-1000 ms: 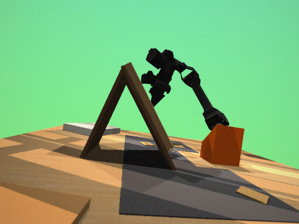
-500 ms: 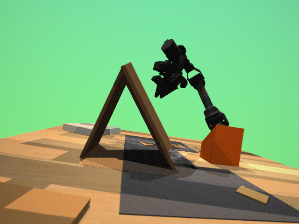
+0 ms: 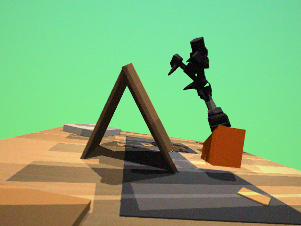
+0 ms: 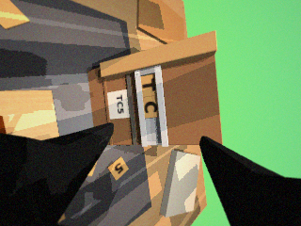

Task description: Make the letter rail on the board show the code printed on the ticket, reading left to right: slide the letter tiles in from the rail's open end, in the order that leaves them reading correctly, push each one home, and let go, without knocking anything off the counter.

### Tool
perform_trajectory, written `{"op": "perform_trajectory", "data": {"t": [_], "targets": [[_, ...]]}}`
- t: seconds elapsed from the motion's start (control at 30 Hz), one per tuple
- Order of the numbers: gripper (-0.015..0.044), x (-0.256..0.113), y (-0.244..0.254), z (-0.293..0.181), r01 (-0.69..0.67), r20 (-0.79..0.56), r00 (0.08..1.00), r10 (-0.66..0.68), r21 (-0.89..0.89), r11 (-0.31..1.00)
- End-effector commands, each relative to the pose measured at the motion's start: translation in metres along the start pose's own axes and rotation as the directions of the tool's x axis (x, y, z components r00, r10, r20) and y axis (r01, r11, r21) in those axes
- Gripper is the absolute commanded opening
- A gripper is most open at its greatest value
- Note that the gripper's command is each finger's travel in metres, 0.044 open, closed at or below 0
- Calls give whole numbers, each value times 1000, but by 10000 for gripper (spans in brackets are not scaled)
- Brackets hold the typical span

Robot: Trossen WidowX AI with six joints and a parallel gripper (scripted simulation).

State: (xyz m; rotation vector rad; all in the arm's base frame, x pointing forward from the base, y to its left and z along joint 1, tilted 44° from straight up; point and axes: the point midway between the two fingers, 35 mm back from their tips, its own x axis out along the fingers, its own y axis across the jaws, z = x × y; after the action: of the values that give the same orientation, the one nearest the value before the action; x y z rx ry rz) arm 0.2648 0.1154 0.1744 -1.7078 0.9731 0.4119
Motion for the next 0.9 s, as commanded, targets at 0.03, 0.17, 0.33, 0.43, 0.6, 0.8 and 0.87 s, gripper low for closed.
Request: {"op": "perform_trajectory", "data": {"t": [0.03,0.17,0.33,0.43,0.6,0.8,0.87], "targets": [[440,-6,6,0,18,32,999,-14,-109,994],[440,-6,6,0,18,32,999,-14,-109,994],[440,-6,6,0,18,32,999,-14,-109,994],[440,-6,6,0,18,32,999,-14,-109,994],[340,21,-10,-31,-17,-49,998,31,252,968],[340,66,-25,-92,52,-181,974,134,758,650],[340,81,-24,-115,112,-223,958,182,871,479]]}}
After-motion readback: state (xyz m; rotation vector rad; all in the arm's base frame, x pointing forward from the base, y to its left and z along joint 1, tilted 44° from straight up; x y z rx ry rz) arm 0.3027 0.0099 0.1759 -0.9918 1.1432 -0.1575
